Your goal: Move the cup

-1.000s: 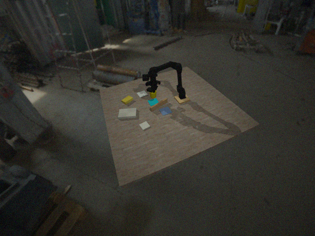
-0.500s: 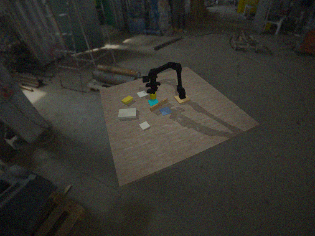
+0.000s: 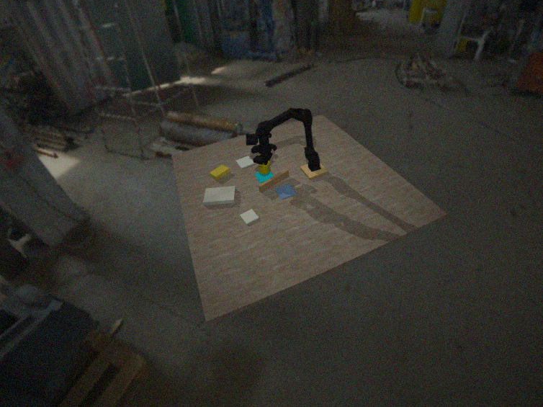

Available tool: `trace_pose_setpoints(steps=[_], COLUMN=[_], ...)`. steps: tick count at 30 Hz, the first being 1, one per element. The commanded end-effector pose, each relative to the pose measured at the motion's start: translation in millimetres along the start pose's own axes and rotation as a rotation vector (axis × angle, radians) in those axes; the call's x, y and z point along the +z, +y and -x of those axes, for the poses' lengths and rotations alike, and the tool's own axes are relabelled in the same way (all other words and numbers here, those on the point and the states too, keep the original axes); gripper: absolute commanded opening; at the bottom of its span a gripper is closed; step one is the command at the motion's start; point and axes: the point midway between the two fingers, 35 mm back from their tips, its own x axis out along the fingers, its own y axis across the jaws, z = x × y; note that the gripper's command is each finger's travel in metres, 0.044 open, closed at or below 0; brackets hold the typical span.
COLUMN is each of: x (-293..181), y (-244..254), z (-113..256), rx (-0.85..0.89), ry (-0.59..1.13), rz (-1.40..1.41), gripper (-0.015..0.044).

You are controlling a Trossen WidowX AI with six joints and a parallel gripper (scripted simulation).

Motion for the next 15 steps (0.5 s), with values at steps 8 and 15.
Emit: trace_pose_setpoints(steps=[8,15], x=[-0.5,-0.8], y=[0.2,0.0], z=[-15.4,-24.9], rx=[0.003,0.003], ry=[0.003,0.003], rz=[0.005,0.005], gripper=[0.0,0.0])
